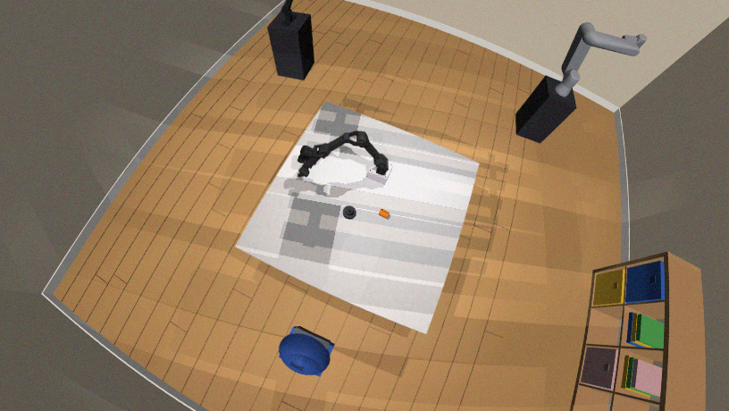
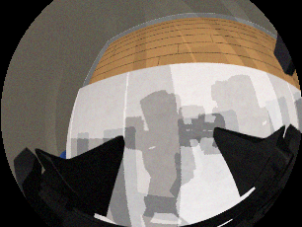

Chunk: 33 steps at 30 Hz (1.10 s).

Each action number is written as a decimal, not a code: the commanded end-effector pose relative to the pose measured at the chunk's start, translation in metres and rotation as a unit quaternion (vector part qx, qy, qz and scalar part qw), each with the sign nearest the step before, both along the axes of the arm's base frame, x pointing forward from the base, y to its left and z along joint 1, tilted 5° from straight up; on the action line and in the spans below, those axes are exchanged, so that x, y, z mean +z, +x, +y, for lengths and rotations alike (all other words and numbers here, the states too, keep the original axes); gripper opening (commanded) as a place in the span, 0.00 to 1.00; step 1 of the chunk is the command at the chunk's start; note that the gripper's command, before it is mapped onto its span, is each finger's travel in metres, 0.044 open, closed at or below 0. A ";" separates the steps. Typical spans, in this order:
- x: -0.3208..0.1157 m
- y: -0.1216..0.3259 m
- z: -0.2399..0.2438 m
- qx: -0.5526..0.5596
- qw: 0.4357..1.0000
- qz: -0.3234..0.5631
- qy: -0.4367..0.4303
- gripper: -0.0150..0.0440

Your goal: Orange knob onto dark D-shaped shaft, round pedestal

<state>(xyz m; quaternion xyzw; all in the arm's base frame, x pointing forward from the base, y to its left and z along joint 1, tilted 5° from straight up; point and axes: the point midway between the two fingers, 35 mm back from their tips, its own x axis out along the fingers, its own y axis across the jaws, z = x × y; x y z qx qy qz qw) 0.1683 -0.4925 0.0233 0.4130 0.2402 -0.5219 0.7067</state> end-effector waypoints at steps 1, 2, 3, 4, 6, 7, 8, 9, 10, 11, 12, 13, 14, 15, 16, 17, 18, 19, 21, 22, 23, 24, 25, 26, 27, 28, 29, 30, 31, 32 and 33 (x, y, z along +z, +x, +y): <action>-0.008 0.057 0.045 0.107 0.993 0.050 0.015 1.00; -0.009 0.072 0.059 0.139 0.988 0.063 0.016 1.00; -0.010 0.087 0.074 0.171 0.982 0.077 0.018 1.00; -0.011 0.102 0.089 0.204 0.975 0.090 0.018 1.00; -0.013 0.128 0.121 0.270 0.956 0.117 0.019 1.00; -0.013 0.140 0.138 0.303 0.944 0.130 0.018 1.00; -0.014 0.151 0.156 0.336 0.931 0.143 0.017 1.00; -0.014 0.161 0.174 0.369 0.916 0.156 0.016 1.00; -0.015 0.170 0.192 0.402 0.900 0.169 0.014 1.00; -0.015 0.179 0.211 0.435 0.882 0.182 0.012 1.00; -0.016 0.186 0.231 0.468 0.862 0.195 0.010 1.00; -0.016 0.192 0.251 0.501 0.840 0.207 0.007 1.00; -0.016 0.198 0.271 0.533 0.817 0.219 0.003 1.00; -0.016 0.202 0.291 0.565 0.792 0.231 -0.001 1.00; -0.016 0.205 0.311 0.596 0.765 0.243 -0.005 1.00; -0.016 0.207 0.332 0.627 0.736 0.254 -0.010 1.00; -0.016 0.208 0.352 0.656 0.706 0.265 -0.015 1.00; -0.016 0.208 0.372 0.685 0.674 0.276 -0.020 1.00; -0.015 0.204 0.409 0.736 0.609 0.294 -0.031 1.00; -0.014 0.201 0.427 0.759 0.575 0.303 -0.037 1.00; -0.013 0.197 0.444 0.781 0.540 0.311 -0.042 1.00; -0.013 0.192 0.461 0.802 0.504 0.318 -0.048 1.00; -0.012 0.187 0.477 0.821 0.467 0.325 -0.054 1.00; -0.011 0.181 0.493 0.838 0.429 0.331 -0.061 1.00; -0.010 0.174 0.508 0.854 0.391 0.337 -0.067 1.00; -0.009 0.166 0.522 0.868 0.351 0.342 -0.073 1.00; -0.008 0.158 0.536 0.881 0.311 0.347 -0.079 1.00; -0.006 0.149 0.549 0.892 0.270 0.351 -0.086 1.00; -0.005 0.140 0.561 0.902 0.229 0.355 -0.092 1.00; -0.003 0.130 0.573 0.909 0.187 0.358 -0.098 1.00; -0.002 0.120 0.584 0.915 0.145 0.361 -0.104 1.00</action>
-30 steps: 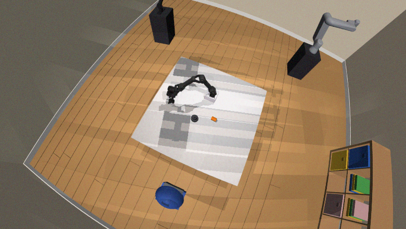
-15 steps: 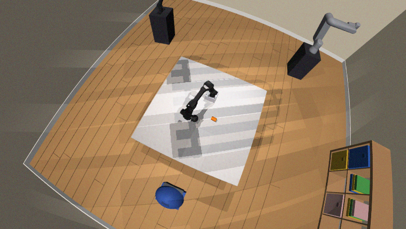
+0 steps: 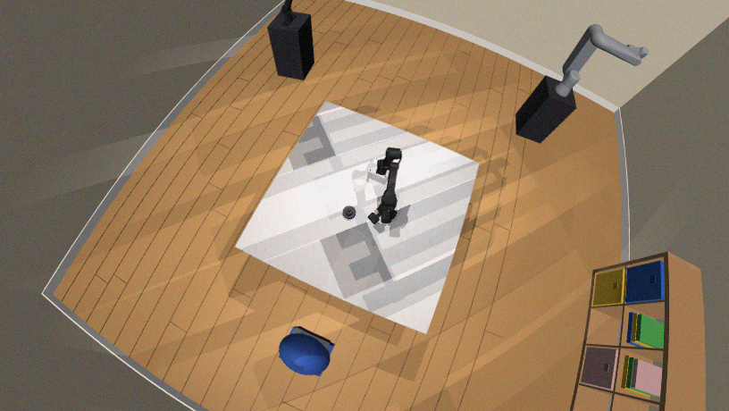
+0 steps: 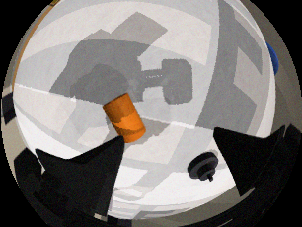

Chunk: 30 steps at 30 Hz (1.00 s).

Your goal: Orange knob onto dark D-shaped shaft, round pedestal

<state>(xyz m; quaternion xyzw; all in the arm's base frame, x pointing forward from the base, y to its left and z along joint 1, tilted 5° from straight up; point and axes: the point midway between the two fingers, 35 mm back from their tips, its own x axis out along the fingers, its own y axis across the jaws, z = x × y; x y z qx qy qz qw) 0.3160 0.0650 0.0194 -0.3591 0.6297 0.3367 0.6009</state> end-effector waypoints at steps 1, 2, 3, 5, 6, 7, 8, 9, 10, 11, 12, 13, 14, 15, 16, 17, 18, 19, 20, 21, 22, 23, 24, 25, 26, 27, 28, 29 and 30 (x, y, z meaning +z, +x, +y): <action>0.003 -0.035 0.034 0.136 0.990 0.040 -0.022 1.00; 0.004 -0.040 0.039 0.155 0.987 0.045 -0.025 1.00; 0.004 -0.042 0.040 0.161 0.985 0.046 -0.026 1.00; 0.004 -0.042 0.040 0.161 0.985 0.046 -0.026 1.00; 0.004 -0.042 0.040 0.161 0.985 0.046 -0.026 1.00; 0.004 -0.042 0.040 0.161 0.985 0.046 -0.026 1.00; 0.002 -0.042 0.040 0.161 0.985 0.046 -0.026 1.00; -0.003 -0.042 0.041 0.161 0.985 0.046 -0.026 1.00; -0.012 -0.043 0.041 0.161 0.985 0.046 -0.026 1.00; -0.018 -0.043 0.041 0.161 0.985 0.046 -0.026 1.00; -0.020 -0.043 0.041 0.161 0.985 0.046 -0.026 1.00; -0.020 -0.043 0.041 0.161 0.985 0.046 -0.026 1.00; -0.020 -0.043 0.041 0.161 0.985 0.046 -0.026 1.00; -0.020 -0.043 0.041 0.161 0.985 0.046 -0.026 1.00; -0.021 -0.043 0.041 0.161 0.985 0.046 -0.026 1.00; -0.022 -0.043 0.042 0.161 0.985 0.046 -0.026 1.00; -0.024 -0.043 0.042 0.161 0.985 0.046 -0.026 1.00; -0.026 -0.043 0.042 0.161 0.985 0.046 -0.026 1.00; -0.027 -0.043 0.042 0.161 0.985 0.046 -0.026 1.00; -0.029 -0.043 0.042 0.161 0.985 0.046 -0.026 1.00; -0.031 -0.043 0.042 0.161 0.985 0.046 -0.026 1.00; -0.032 -0.043 0.042 0.161 0.985 0.046 -0.026 1.00; -0.034 -0.043 0.042 0.161 0.985 0.046 -0.026 1.00; -0.035 -0.043 0.043 0.161 0.985 0.046 -0.026 1.00; -0.037 -0.044 0.043 0.161 0.985 0.046 -0.026 1.00; -0.039 -0.044 0.043 0.161 0.985 0.046 -0.026 1.00; -0.040 -0.044 0.043 0.161 0.985 0.046 -0.026 1.00; -0.042 -0.044 0.043 0.161 0.985 0.046 -0.026 1.00; -0.044 -0.044 0.043 0.161 0.985 0.046 -0.026 1.00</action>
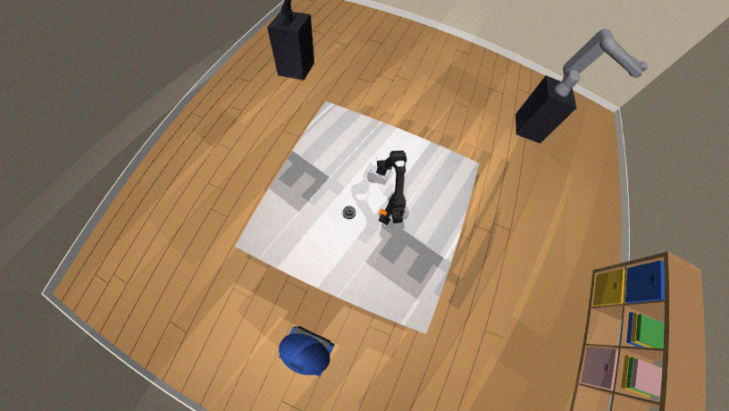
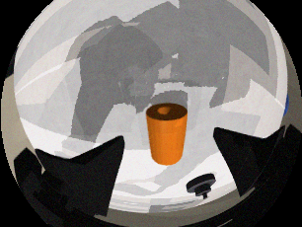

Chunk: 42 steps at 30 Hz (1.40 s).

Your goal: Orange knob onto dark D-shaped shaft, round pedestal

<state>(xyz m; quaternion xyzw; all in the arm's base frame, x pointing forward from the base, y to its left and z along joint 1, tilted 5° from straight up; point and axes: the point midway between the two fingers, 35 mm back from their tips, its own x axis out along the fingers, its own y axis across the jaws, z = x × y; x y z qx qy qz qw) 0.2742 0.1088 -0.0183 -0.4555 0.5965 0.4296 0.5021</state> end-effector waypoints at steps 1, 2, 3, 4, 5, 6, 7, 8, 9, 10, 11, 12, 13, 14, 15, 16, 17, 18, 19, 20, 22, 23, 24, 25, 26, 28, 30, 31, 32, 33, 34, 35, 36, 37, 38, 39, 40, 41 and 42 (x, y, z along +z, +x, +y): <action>-0.008 -0.002 -0.001 0.000 1.000 0.003 -0.002 1.00; -0.009 -0.002 -0.001 0.000 1.000 0.003 -0.002 1.00; -0.011 -0.002 -0.001 0.000 1.000 0.003 -0.002 1.00; -0.012 -0.003 -0.001 0.000 1.000 0.003 -0.002 1.00; -0.014 -0.003 0.000 0.000 1.000 0.003 -0.002 1.00; -0.016 -0.003 0.000 0.000 1.000 0.003 -0.002 1.00; -0.017 -0.003 0.000 0.000 1.000 0.003 -0.002 1.00; -0.019 -0.003 0.000 0.000 1.000 0.003 -0.002 1.00; -0.020 -0.003 0.000 0.000 1.000 0.003 -0.002 1.00; -0.022 -0.003 0.000 0.000 1.000 0.003 -0.002 1.00; -0.024 -0.004 0.000 0.000 1.000 0.003 -0.002 1.00; -0.025 -0.004 0.000 0.000 1.000 0.003 -0.002 1.00; -0.027 -0.004 0.000 0.000 1.000 0.003 -0.002 1.00; -0.027 -0.004 0.000 0.000 1.000 0.003 -0.002 1.00; -0.028 -0.004 0.000 0.000 1.000 0.003 -0.002 1.00; -0.028 -0.004 0.000 0.000 1.000 0.003 -0.002 0.96; -0.028 -0.004 0.000 0.000 1.000 0.003 -0.002 0.91; -0.028 -0.004 0.000 0.000 1.000 0.003 -0.002 0.87; -0.028 -0.004 0.000 0.000 1.000 0.003 -0.002 0.82; -0.028 -0.004 0.000 0.000 1.000 0.003 -0.002 0.78; -0.028 -0.004 0.000 0.000 1.000 0.003 -0.002 0.69; -0.028 -0.004 0.000 0.000 1.000 0.003 -0.002 0.66; -0.028 -0.004 0.000 0.000 1.000 0.003 -0.002 0.66; -0.028 -0.004 0.000 0.000 1.000 0.003 -0.002 0.66; -0.028 -0.004 0.000 0.000 1.000 0.003 -0.002 0.66; -0.028 -0.004 0.000 0.000 1.000 0.003 -0.002 0.66; -0.028 -0.004 0.000 0.000 1.000 0.003 -0.002 0.66; -0.028 -0.004 0.000 0.000 1.000 0.003 -0.002 0.65; -0.028 -0.004 0.000 0.000 1.000 0.003 -0.002 0.64; -0.028 -0.004 0.000 0.000 1.000 0.003 -0.002 0.63; -0.028 -0.004 0.000 0.000 1.000 0.003 -0.002 0.62; -0.028 -0.004 0.000 0.000 1.000 0.003 -0.002 0.60; -0.028 -0.004 0.000 0.000 1.000 0.003 -0.002 0.59; -0.028 -0.004 0.000 0.000 1.000 0.003 -0.002 0.58; -0.028 -0.004 0.000 0.000 1.000 0.003 -0.002 0.57; -0.028 -0.004 0.000 0.000 1.000 0.003 -0.002 0.56; -0.028 -0.004 0.000 0.000 1.000 0.003 -0.002 0.56; -0.028 -0.004 0.000 0.000 1.000 0.003 -0.002 0.56; -0.027 -0.004 0.000 0.000 1.000 0.003 0.000 0.56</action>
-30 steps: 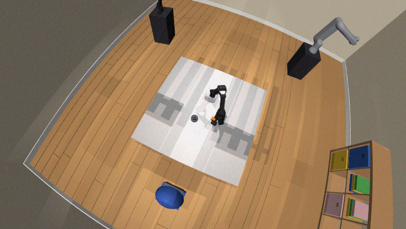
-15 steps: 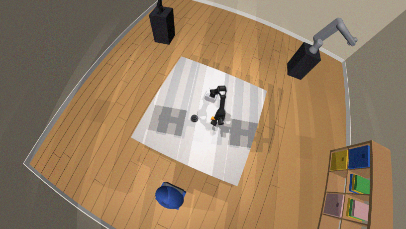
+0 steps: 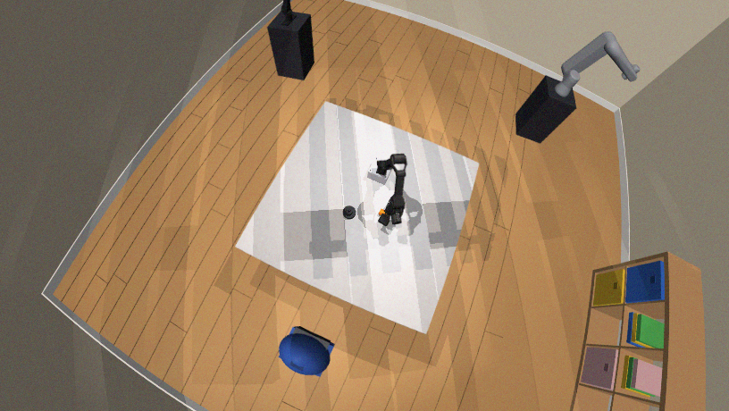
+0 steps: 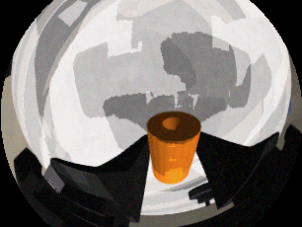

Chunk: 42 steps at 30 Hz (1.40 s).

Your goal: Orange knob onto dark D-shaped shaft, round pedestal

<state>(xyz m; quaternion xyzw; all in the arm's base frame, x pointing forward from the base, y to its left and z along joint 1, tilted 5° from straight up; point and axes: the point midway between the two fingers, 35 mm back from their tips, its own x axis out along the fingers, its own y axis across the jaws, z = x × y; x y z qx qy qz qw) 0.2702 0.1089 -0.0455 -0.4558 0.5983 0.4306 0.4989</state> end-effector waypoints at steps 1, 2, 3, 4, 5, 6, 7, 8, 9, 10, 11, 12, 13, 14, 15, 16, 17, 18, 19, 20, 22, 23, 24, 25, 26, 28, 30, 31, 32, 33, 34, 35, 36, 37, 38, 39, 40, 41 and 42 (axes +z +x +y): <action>0.000 0.000 -0.001 -0.001 1.000 -0.001 0.004 0.56; 0.001 0.000 -0.001 -0.001 1.000 -0.002 0.009 0.56; 0.001 0.000 -0.002 -0.002 1.000 -0.003 0.015 0.56; 0.002 0.000 -0.002 -0.002 1.000 -0.005 0.022 0.56; 0.002 0.000 -0.003 -0.002 1.000 -0.007 0.031 0.56; 0.003 -0.001 -0.004 -0.003 0.999 -0.009 0.040 0.56; 0.004 -0.001 -0.005 -0.003 0.999 -0.011 0.049 0.56; 0.005 -0.001 -0.006 -0.004 0.998 -0.013 0.058 0.56; 0.005 -0.001 -0.007 -0.004 0.998 -0.015 0.067 0.56; 0.006 -0.001 -0.008 -0.005 0.997 -0.017 0.075 0.56; 0.007 -0.001 -0.009 -0.005 0.996 -0.018 0.084 0.56; 0.007 -0.001 -0.010 -0.006 0.996 -0.020 0.092 0.56; 0.008 -0.002 -0.011 -0.006 0.995 -0.022 0.100 0.56; 0.008 -0.002 -0.012 -0.007 0.994 -0.024 0.108 0.56; 0.009 -0.002 -0.013 -0.007 0.993 -0.026 0.117 0.56; 0.009 -0.002 -0.014 -0.008 0.992 -0.028 0.125 0.56; 0.010 -0.002 -0.015 -0.008 0.991 -0.029 0.133 0.56; 0.010 -0.003 -0.016 -0.009 0.989 -0.031 0.141 0.56; 0.011 -0.003 -0.017 -0.010 0.988 -0.033 0.150 0.56; 0.011 -0.003 -0.018 -0.010 0.987 -0.035 0.158 0.56; 0.012 -0.003 -0.021 -0.011 0.984 -0.039 0.174 0.56; 0.012 -0.003 -0.022 -0.012 0.982 -0.040 0.183 0.56; 0.013 -0.004 -0.023 -0.012 0.981 -0.042 0.191 0.56; 0.013 -0.004 -0.024 -0.013 0.979 -0.044 0.199 0.56; 0.013 -0.004 -0.025 -0.013 0.977 -0.046 0.207 0.56; 0.014 -0.005 -0.027 -0.014 0.973 -0.050 0.223 0.56; 0.014 -0.005 -0.029 -0.015 0.969 -0.053 0.240 0.56; 0.015 -0.005 -0.030 -0.016 0.967 -0.055 0.248 0.56; 0.015 -0.005 -0.032 -0.016 0.965 -0.057 0.256 0.56; 0.015 -0.006 -0.033 -0.017 0.963 -0.059 0.264 0.56; 0.015 -0.006 -0.034 -0.017 0.960 -0.060 0.272 0.56; 0.015 -0.006 -0.035 -0.018 0.958 -0.062 0.280 0.56; 0.015 -0.006 -0.036 -0.018 0.955 -0.064 0.288 0.56; 0.015 -0.007 -0.037 -0.019 0.953 -0.066 0.296 0.56; 0.016 -0.007 -0.038 -0.019 0.950 -0.067 0.304 0.56; 0.016 -0.007 -0.040 -0.019 0.948 -0.069 0.312 0.56; 0.016 -0.007 -0.041 -0.020 0.945 -0.071 0.319 0.56; 0.016 -0.008 -0.042 -0.020 0.942 -0.073 0.327 0.56; 0.016 -0.008 -0.043 -0.021 0.939 -0.074 0.335 0.56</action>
